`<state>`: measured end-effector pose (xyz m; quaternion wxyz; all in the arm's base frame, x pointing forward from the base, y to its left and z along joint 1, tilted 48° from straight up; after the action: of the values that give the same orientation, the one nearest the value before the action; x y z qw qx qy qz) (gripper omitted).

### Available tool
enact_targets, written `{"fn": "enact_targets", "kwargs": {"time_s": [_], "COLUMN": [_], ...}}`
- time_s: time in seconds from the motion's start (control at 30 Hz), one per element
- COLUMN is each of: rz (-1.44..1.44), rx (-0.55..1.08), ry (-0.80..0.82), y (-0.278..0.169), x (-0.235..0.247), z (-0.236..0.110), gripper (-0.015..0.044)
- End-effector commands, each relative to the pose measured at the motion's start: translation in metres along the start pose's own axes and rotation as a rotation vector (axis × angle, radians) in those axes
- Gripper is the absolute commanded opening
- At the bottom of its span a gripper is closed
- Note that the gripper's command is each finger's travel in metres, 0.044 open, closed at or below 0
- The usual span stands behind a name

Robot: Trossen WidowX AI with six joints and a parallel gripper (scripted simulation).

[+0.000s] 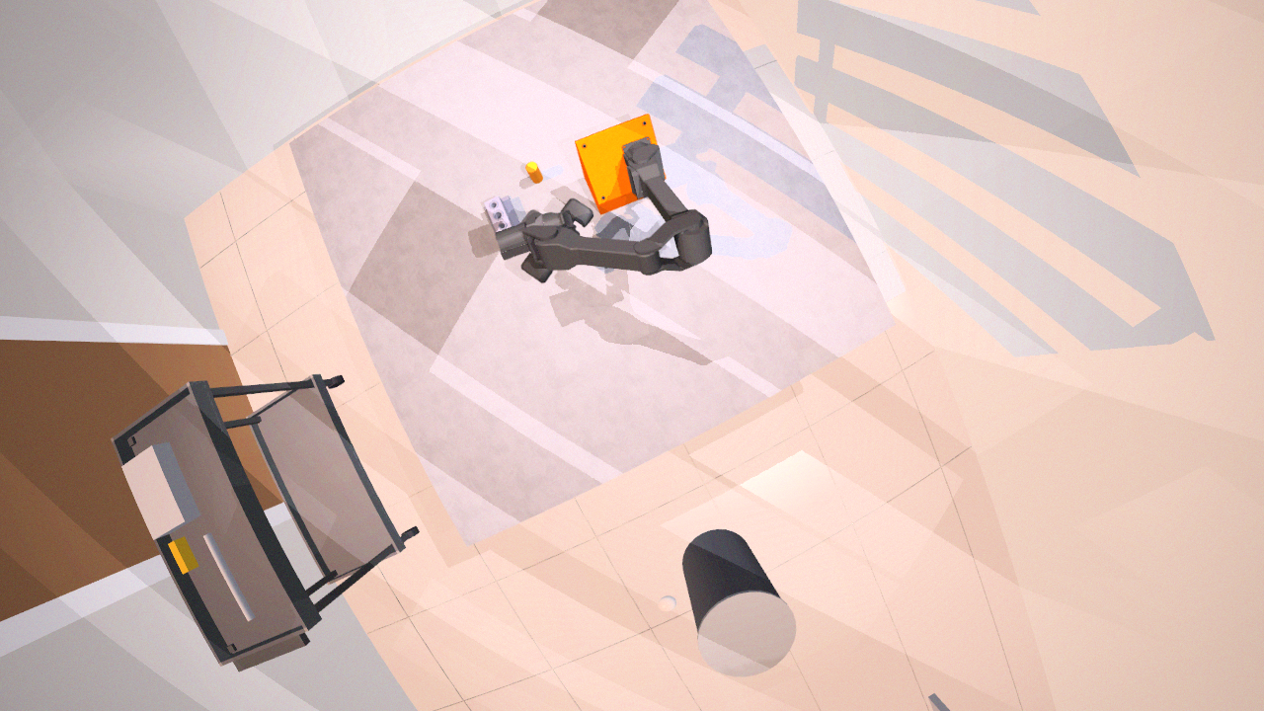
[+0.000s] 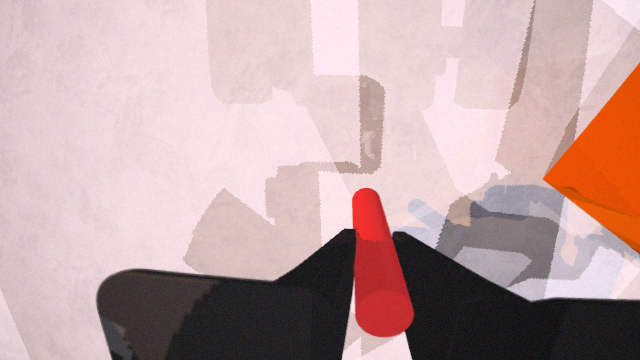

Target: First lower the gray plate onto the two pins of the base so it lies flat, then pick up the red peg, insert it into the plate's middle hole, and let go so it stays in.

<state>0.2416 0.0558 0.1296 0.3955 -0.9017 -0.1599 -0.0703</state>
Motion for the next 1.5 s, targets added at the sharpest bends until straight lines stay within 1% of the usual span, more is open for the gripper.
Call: {"fn": "enact_targets", "kwargs": {"time_s": [0.0, 0.77, 1.47], "rz": [0.004, 0.000, -0.006], "rx": [0.002, -0.004, -0.003], "ry": [-0.005, -0.003, 0.000], "y": [0.001, 0.056, 0.118], "x": [0.000, 0.036, 0.056], "z": [0.002, -0.004, -0.004], "gripper": [0.0000, 0.0000, 0.0000]}}
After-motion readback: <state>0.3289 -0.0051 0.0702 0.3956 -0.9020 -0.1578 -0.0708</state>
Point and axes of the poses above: the point midway between the two fingers, 35 mm back from their tips, its own z axis out along the fingers, its own x axis across the jaws, y = z × x, the point moved 6 cm from there along -z, back along the fingers, and after that the axes turned 13 degrees about z, right-handed, at the moved point
